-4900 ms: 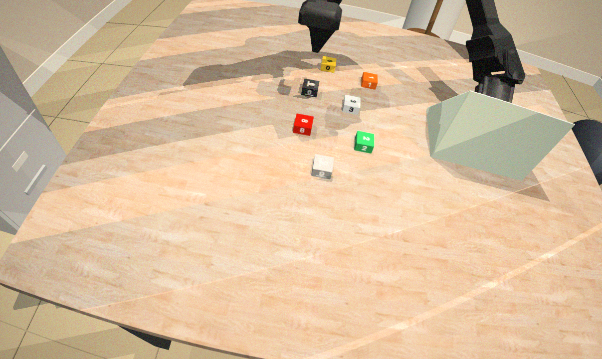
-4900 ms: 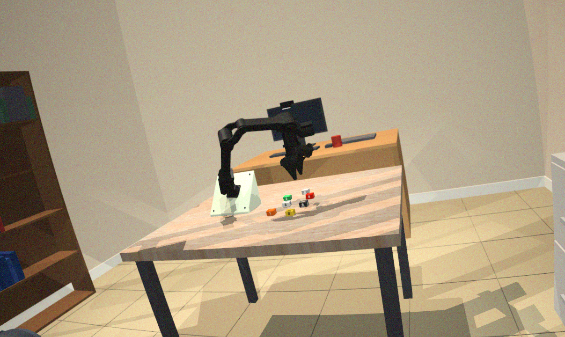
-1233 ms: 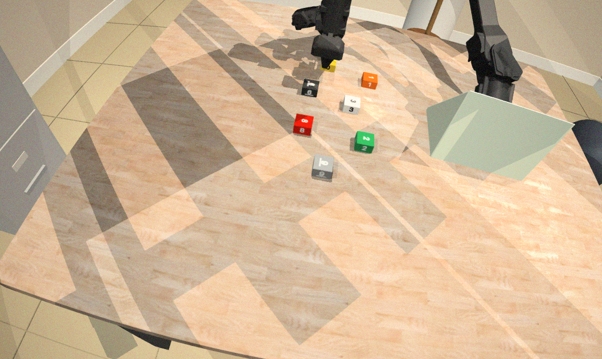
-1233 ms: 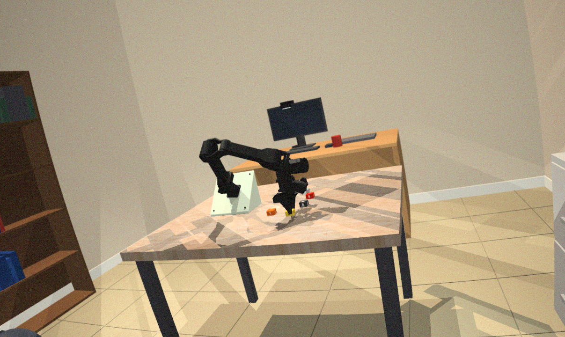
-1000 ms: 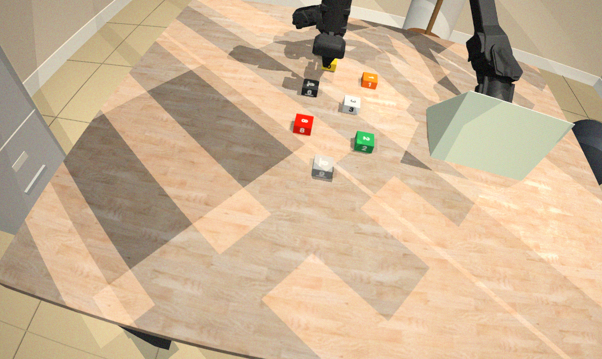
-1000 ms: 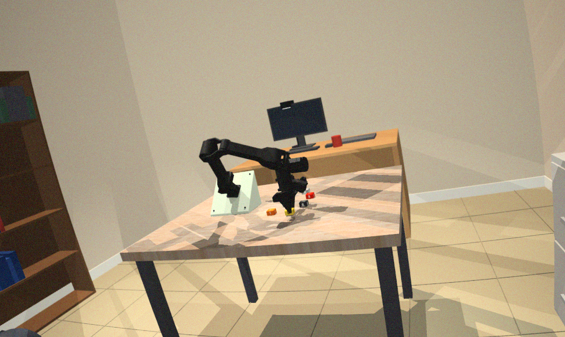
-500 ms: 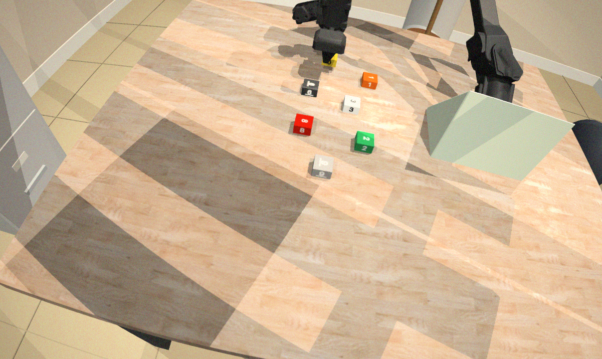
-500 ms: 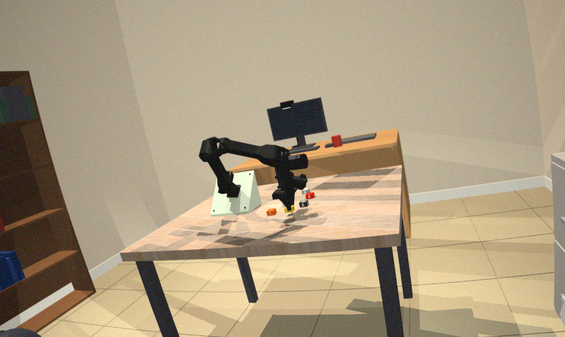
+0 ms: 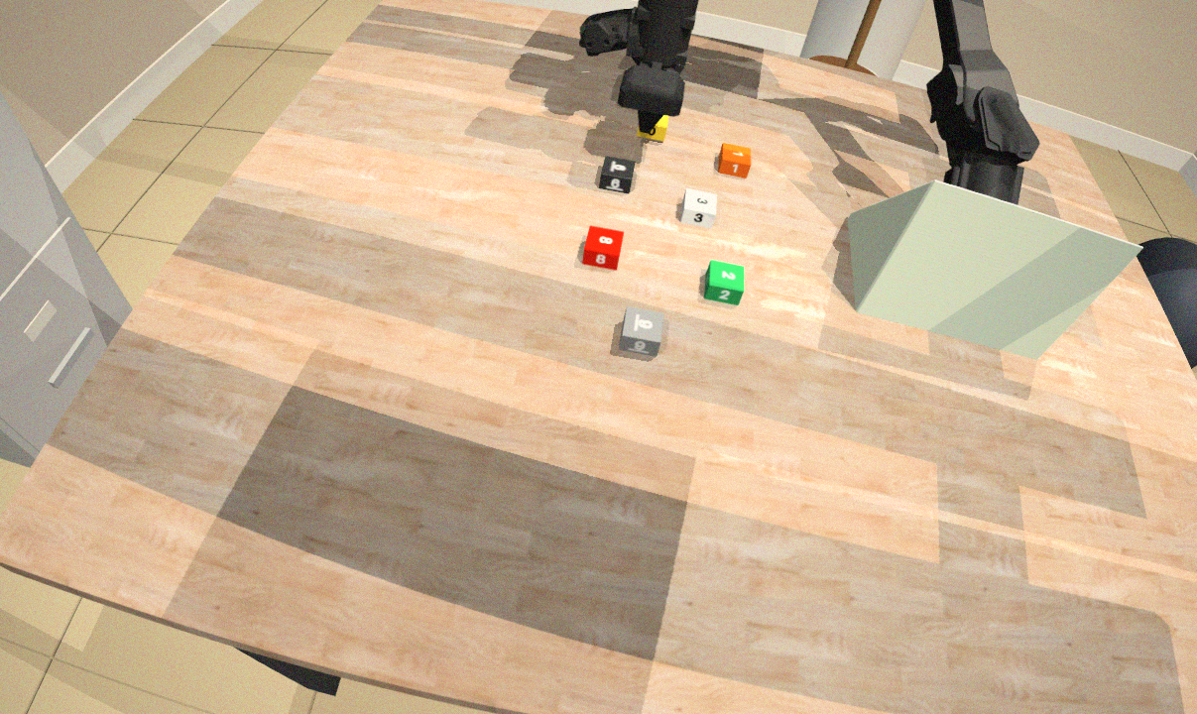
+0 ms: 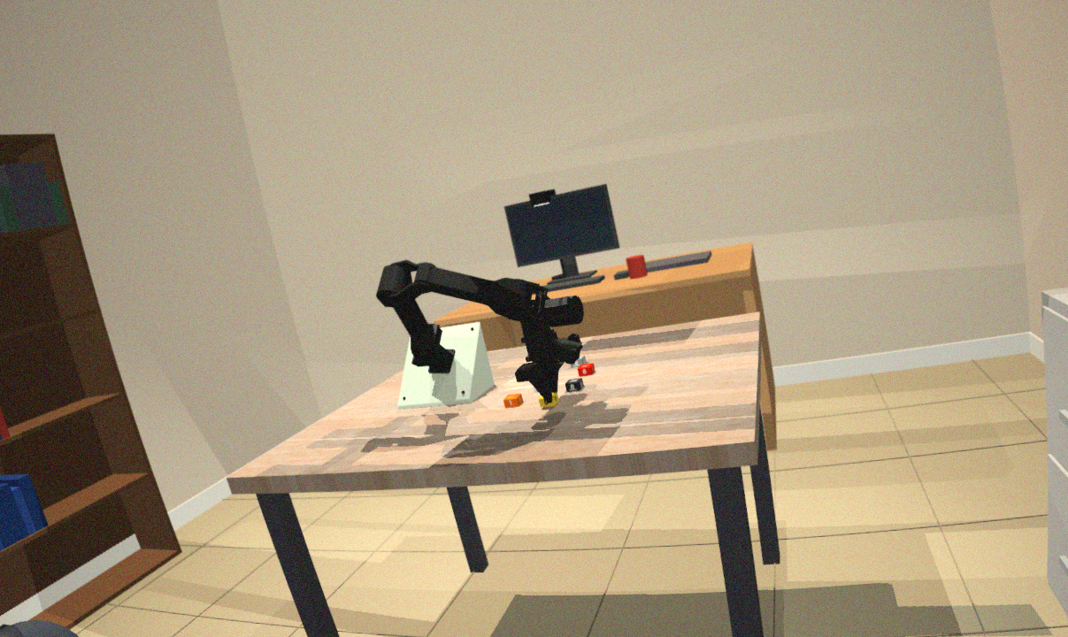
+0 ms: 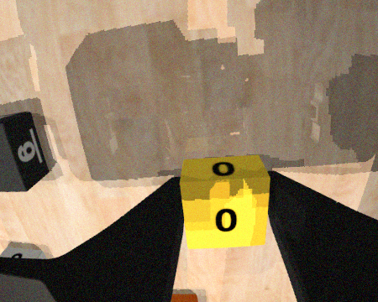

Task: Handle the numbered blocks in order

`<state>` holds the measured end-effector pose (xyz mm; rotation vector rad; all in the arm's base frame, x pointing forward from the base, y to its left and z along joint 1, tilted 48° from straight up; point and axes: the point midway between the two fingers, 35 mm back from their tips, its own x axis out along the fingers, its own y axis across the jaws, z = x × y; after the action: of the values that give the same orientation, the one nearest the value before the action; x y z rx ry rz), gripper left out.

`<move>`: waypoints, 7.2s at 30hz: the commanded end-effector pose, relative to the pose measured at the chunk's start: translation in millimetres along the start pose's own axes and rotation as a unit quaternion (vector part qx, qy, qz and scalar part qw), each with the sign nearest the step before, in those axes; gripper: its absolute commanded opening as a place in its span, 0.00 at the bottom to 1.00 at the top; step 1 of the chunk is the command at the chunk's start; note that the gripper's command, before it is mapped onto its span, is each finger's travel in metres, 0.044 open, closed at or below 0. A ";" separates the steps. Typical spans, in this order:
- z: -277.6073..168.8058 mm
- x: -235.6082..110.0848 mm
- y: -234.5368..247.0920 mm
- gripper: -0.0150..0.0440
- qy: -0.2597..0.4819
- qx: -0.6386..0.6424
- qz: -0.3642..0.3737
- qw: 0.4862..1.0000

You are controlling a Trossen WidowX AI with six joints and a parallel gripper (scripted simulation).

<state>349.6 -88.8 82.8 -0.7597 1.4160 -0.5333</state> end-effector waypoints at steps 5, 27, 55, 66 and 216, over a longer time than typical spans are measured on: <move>-1.2 4.1 0.0 0.46 0.002 -0.003 -0.001 1.000; -0.8 -29.1 0.4 0.93 0.002 -0.003 0.000 1.000; -61.7 -116.8 17.7 0.46 0.003 -0.005 0.002 1.000; -98.9 -78.7 28.6 0.64 0.003 -0.006 0.005 1.000; -91.9 -19.6 238.8 0.93 0.002 -0.004 0.005 1.000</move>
<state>230.9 74.8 -77.3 -0.7501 1.4249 -0.5220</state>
